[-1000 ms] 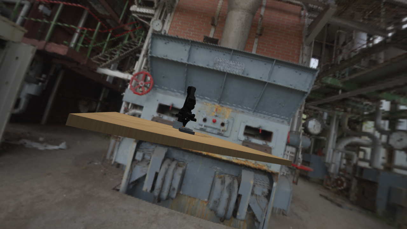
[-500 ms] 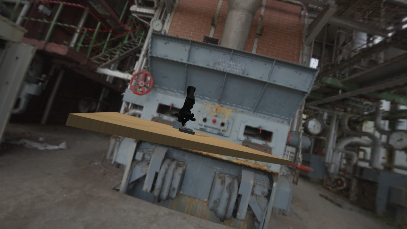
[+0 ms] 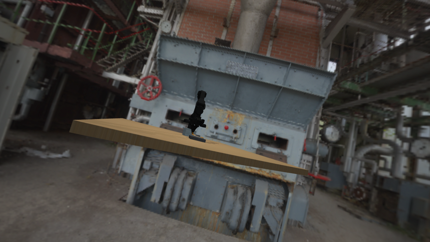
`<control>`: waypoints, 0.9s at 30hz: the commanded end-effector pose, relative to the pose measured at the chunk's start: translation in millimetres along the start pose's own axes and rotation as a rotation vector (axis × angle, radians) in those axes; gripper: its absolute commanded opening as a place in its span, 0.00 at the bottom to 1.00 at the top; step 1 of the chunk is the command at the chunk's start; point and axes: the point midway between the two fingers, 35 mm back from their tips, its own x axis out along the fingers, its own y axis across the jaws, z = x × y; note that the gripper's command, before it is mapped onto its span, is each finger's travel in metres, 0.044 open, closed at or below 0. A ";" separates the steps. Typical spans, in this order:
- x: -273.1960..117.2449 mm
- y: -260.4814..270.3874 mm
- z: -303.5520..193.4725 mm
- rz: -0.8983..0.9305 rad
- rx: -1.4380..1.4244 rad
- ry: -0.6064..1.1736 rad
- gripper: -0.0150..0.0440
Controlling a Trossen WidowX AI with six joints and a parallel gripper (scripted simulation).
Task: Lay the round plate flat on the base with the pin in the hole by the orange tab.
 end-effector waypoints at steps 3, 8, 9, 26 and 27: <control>-1.2 -4.0 4.9 -0.005 -0.001 -0.005 0.25; -1.5 -5.4 7.4 -0.005 -0.001 -0.005 0.25; -1.5 -5.7 7.8 -0.005 -0.001 -0.005 0.25; -42.8 -5.1 6.6 -0.006 -0.001 -0.005 0.25; -45.5 -4.8 5.9 -0.006 -0.001 -0.005 0.25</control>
